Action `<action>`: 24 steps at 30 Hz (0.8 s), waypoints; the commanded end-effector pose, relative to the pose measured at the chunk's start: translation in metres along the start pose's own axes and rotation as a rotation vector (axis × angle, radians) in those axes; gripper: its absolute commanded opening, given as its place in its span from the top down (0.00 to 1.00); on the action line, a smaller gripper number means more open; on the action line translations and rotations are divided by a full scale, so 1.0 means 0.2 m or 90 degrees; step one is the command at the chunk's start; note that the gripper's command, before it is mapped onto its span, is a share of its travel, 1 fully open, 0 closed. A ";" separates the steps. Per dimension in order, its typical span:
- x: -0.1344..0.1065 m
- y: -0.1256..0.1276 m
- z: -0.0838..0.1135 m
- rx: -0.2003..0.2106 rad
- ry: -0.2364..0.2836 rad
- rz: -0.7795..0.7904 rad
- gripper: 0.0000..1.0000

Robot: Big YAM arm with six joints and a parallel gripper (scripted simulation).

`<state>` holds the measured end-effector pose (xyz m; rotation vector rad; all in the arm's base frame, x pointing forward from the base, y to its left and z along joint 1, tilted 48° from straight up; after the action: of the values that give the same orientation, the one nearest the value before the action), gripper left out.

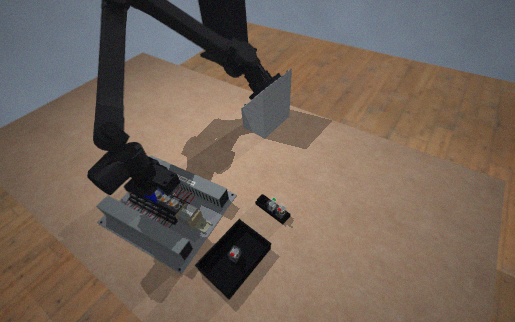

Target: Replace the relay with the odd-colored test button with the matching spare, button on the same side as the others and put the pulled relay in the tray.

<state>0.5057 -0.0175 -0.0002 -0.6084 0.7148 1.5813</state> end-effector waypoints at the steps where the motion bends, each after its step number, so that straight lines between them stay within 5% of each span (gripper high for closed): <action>1: 0.00 0.00 0.01 -0.009 0.001 -0.001 1.00; 24: 0.00 0.00 -0.04 0.002 0.001 -0.001 1.00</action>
<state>0.5063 -0.0175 -0.0002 -0.6104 0.7127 1.5831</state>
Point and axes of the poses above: the point where the finger pads meet when closed, its own z axis back along the fingers, its own y axis across the jaws, x = y × z, the point moved 8 cm from there along z, back along the fingers, and after that the axes turned 3 degrees about -z, right-handed, at the moved point
